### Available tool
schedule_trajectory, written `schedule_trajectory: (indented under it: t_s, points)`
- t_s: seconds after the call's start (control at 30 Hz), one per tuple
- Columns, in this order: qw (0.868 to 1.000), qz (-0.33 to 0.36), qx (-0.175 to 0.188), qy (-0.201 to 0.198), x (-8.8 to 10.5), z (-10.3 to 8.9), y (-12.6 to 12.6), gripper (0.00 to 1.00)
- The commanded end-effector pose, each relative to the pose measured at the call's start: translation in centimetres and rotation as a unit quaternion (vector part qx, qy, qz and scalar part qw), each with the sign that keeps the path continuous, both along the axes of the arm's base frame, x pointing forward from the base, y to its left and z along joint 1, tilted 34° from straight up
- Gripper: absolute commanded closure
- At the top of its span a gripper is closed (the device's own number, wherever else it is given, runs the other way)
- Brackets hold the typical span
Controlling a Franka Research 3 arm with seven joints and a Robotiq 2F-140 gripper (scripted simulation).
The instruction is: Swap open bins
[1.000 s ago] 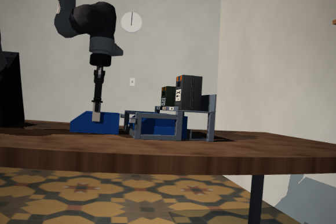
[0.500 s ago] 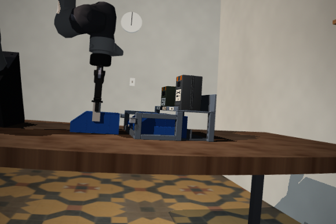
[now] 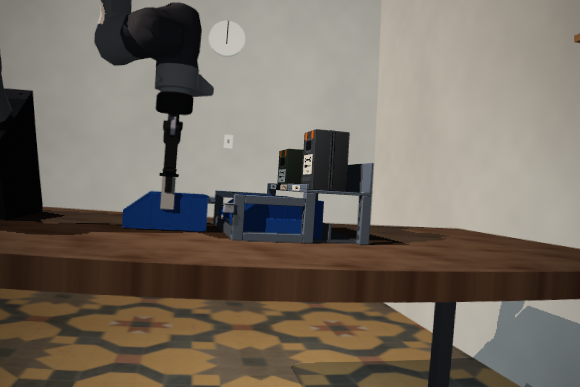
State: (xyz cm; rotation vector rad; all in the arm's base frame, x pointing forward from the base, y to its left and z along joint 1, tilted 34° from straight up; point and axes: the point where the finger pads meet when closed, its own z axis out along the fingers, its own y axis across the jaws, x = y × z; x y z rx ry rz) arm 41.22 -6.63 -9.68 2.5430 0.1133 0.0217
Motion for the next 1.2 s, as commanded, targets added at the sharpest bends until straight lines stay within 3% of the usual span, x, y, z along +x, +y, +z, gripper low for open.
schedule_trajectory:
  t_s: [0.0, 0.17, 0.2, 1.17]
  points:
    - [1.0, -0.003, 0.002, -0.003, 0.19, -0.02, 0.17, 1.0]
    - [1.0, -0.003, 0.002, -0.003, 0.19, -0.02, 0.17, 1.0]
    - [1.0, -0.003, 0.002, -0.003, 0.19, -0.02, 0.17, 0.85]
    - [1.0, -0.003, 0.002, -0.003, 0.19, -0.02, 0.17, 0.85]
